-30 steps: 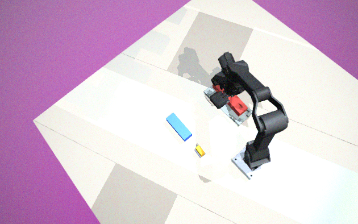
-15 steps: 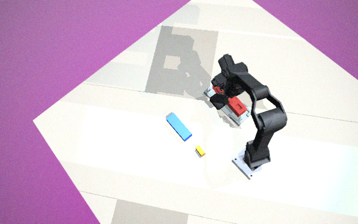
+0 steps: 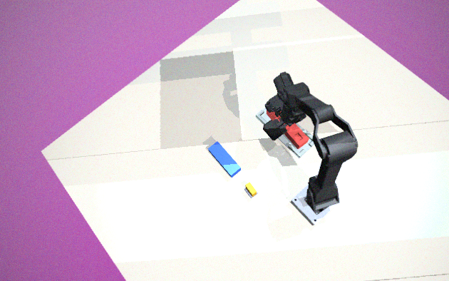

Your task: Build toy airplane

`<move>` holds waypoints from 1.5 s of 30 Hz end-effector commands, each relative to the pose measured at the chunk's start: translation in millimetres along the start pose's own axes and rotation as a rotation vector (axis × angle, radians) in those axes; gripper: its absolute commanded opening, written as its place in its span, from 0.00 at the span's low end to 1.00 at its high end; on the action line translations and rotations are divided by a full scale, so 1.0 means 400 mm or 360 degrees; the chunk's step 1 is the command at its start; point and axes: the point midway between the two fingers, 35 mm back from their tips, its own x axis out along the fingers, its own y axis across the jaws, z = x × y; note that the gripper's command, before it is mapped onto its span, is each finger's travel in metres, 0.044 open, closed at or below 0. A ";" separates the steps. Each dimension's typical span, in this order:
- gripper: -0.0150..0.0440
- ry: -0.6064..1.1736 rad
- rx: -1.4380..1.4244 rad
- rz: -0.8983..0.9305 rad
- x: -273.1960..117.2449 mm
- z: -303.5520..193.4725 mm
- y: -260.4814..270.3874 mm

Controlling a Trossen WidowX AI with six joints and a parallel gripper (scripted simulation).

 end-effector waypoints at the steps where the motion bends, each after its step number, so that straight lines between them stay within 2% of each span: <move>1: 0.59 0.0004 -0.0009 -0.0005 0.006 -0.002 -0.001; 8: 0.51 0.0002 0.0000 0.0001 0.002 -0.001 0.000; 13: 0.28 0.0002 0.0000 0.0001 0.002 -0.001 0.000; 29: 1.00 0.0002 0.0000 0.0001 0.002 -0.001 0.000; 35: 1.00 0.0002 0.0000 0.0000 -0.005 0.001 0.000; 37: 1.00 0.0001 -0.0002 -0.0001 -0.062 0.010 -0.003; 41: 1.00 0.0002 -0.0008 -0.0004 -0.235 0.006 -0.001; 45: 1.00 0.0003 -0.0009 -0.0005 -0.266 0.006 -0.001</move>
